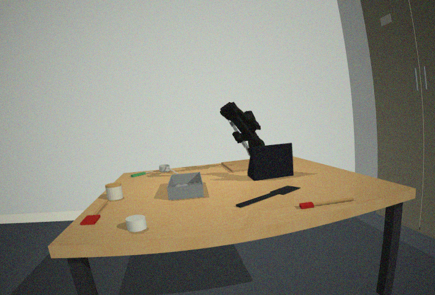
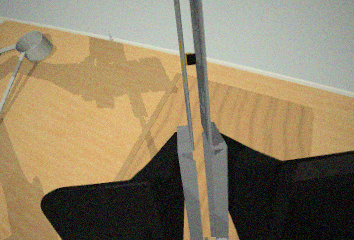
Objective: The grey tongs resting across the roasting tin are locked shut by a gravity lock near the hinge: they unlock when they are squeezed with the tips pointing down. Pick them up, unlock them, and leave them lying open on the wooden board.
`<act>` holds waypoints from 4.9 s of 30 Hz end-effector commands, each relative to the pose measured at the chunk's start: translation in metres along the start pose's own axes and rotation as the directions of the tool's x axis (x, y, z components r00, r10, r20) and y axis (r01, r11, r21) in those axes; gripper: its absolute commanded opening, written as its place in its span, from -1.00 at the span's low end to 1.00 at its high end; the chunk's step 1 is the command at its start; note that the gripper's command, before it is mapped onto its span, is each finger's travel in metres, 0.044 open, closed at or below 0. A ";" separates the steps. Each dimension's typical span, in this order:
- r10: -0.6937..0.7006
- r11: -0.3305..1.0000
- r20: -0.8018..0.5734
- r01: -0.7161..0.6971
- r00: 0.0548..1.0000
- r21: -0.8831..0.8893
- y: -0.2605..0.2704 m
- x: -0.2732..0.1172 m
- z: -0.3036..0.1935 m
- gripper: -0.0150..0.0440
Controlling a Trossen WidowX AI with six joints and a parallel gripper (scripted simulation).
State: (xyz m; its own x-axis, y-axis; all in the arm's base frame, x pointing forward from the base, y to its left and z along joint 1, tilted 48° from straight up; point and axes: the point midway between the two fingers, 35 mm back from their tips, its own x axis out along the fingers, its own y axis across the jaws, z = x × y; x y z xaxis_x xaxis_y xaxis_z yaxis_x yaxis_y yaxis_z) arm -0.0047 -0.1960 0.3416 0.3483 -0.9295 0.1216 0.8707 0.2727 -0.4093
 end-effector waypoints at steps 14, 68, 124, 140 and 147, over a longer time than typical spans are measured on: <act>0.003 1.000 0.006 -0.003 1.000 -0.009 0.002 -0.001 0.002 -1.00; -0.014 0.982 -0.611 0.126 0.792 0.141 -0.016 0.062 -0.028 -1.00; -0.012 1.000 -0.804 0.015 0.595 -0.003 -0.003 0.078 -0.060 -0.38; -0.012 1.000 -0.804 0.015 0.595 -0.003 -0.003 0.078 -0.060 1.00; 0.007 1.000 -0.811 0.021 0.585 0.023 0.019 0.082 -0.058 1.00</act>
State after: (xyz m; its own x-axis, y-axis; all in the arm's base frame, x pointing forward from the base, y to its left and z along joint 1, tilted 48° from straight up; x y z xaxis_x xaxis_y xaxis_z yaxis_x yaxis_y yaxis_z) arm 0.0087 -0.2840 0.2969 -0.0794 -0.7555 -0.6504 0.8825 0.2502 -0.3983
